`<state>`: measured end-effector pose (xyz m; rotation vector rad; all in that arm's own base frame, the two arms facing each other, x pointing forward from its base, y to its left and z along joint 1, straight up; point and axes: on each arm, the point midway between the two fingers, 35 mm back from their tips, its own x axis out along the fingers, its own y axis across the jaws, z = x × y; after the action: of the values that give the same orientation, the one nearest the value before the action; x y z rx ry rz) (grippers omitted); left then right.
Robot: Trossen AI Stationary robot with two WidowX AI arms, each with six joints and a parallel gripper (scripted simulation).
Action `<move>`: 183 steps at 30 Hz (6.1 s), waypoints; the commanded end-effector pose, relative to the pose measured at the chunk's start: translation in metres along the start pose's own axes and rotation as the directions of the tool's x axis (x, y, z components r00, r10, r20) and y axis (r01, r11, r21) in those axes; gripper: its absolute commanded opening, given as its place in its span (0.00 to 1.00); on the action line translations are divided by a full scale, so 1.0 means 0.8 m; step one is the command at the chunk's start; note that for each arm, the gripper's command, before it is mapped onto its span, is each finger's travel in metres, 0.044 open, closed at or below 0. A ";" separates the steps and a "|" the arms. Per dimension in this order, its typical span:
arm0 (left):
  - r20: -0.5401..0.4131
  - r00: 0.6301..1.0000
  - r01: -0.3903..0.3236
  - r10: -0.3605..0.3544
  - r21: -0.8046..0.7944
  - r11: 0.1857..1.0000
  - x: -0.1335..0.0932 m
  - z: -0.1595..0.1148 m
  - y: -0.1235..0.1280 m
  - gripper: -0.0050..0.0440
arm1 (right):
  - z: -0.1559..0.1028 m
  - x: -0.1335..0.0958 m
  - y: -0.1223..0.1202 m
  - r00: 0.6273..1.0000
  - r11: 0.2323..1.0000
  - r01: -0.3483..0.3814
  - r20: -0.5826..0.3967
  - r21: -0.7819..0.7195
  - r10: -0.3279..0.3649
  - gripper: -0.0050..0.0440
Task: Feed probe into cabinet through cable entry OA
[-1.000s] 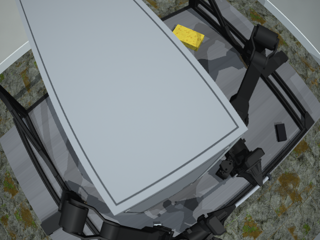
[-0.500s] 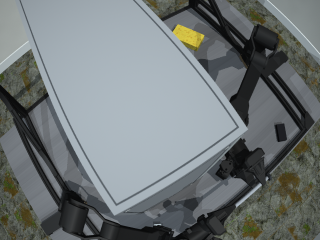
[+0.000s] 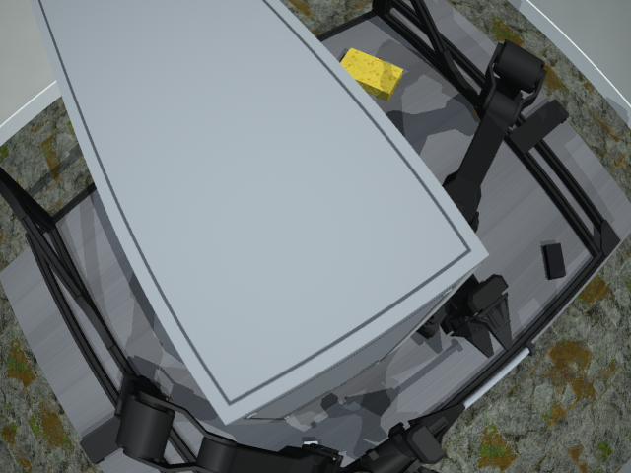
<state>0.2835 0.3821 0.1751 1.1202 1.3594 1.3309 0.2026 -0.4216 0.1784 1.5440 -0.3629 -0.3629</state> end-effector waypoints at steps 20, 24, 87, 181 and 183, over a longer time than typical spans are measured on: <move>-0.003 1.000 -0.010 0.010 -0.061 0.998 -0.022 -0.005 0.010 1.00 | 0.001 0.000 0.000 1.000 1.000 -0.001 0.003 -0.004 0.001 0.10; -0.013 1.000 -0.019 0.018 -0.117 0.993 -0.016 -0.011 0.018 1.00 | 0.001 0.000 0.000 1.000 1.000 -0.001 0.003 -0.004 0.001 0.10; 0.986 0.165 0.120 0.005 -0.025 0.992 0.002 0.035 0.040 1.00 | 0.001 0.000 0.000 1.000 1.000 -0.001 0.003 -0.004 0.001 0.10; 1.000 0.014 -0.007 0.015 -0.015 1.000 0.074 -0.117 0.002 1.00 | 0.001 0.000 0.000 1.000 1.000 -0.001 0.003 -0.004 0.001 0.10; 1.000 0.015 -0.007 0.015 -0.015 1.000 0.074 -0.114 0.002 1.00 | 0.001 0.000 0.000 1.000 1.000 -0.001 0.003 -0.004 0.001 0.10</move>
<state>0.1783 0.4216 0.1767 1.5598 0.1558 0.1555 0.2027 -0.4217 0.1782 1.5443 -0.3627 -0.3630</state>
